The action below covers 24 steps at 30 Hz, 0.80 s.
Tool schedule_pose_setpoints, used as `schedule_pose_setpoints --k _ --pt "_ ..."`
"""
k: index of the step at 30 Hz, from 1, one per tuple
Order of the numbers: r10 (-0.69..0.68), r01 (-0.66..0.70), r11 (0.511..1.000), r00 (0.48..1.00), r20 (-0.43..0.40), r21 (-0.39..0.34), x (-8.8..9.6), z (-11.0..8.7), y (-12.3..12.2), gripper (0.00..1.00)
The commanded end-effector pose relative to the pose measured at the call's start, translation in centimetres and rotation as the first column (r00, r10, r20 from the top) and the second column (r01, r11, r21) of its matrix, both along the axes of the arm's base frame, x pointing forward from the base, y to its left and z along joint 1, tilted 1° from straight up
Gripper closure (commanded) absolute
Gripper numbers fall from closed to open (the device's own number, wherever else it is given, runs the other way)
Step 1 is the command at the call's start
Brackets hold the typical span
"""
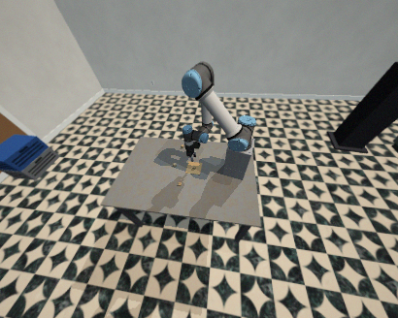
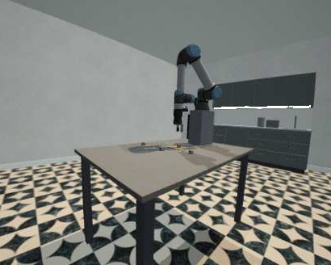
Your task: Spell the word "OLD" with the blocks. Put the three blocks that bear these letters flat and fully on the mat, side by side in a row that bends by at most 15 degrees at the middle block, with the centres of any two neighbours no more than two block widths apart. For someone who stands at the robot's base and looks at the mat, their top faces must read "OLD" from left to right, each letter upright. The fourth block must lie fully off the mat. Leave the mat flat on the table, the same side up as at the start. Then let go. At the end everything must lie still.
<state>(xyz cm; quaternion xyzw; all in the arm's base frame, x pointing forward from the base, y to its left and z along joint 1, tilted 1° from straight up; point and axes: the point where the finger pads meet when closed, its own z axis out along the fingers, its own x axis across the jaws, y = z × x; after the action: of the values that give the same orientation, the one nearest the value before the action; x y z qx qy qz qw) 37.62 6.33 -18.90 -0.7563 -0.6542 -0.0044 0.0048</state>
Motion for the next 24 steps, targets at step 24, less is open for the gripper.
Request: schedule_pose_setpoints --k 24 --pt "0.535 -0.535 0.845 0.845 0.008 -0.003 -0.6 -1.0 -1.2 0.00"
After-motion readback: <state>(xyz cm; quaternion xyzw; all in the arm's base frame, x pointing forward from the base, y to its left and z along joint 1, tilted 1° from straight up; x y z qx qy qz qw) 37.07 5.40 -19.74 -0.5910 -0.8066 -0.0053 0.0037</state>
